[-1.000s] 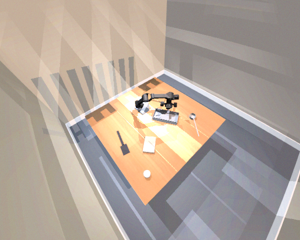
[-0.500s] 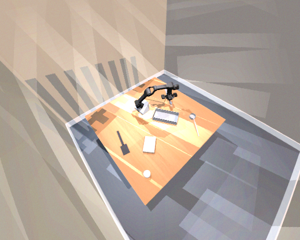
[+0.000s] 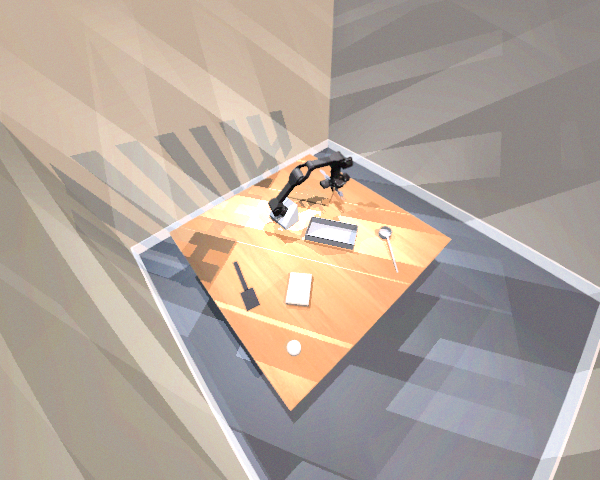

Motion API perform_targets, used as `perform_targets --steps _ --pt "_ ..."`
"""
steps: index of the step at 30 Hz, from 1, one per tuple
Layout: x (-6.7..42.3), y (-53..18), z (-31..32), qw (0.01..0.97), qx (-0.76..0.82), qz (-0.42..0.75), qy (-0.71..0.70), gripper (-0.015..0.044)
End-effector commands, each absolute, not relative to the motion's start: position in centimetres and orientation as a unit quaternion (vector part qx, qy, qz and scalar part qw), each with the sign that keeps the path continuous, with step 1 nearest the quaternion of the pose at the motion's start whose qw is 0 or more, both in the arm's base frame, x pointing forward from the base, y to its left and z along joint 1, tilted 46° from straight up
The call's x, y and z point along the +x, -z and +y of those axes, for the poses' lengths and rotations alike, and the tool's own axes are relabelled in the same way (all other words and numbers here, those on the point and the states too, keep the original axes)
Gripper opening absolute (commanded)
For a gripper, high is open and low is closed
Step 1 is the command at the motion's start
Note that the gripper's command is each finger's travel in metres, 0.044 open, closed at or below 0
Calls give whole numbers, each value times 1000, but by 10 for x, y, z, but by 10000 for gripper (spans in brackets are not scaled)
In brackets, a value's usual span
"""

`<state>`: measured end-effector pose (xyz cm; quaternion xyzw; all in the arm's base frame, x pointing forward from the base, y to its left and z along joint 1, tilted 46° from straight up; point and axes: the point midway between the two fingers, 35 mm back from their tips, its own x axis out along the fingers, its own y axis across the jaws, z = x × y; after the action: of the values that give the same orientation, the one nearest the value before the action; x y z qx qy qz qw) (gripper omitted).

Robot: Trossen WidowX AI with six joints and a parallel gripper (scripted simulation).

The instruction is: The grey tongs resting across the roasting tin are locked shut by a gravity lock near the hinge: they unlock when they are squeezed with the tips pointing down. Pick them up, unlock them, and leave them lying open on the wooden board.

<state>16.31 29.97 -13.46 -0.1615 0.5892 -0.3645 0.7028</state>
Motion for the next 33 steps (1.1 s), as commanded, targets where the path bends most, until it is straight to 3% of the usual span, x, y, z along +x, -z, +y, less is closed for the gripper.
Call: perform_targets --steps 1,33 --pt "151 135 305 697 -172 601 351 -150" --pt "-83 147 309 589 -403 691 117 -150"
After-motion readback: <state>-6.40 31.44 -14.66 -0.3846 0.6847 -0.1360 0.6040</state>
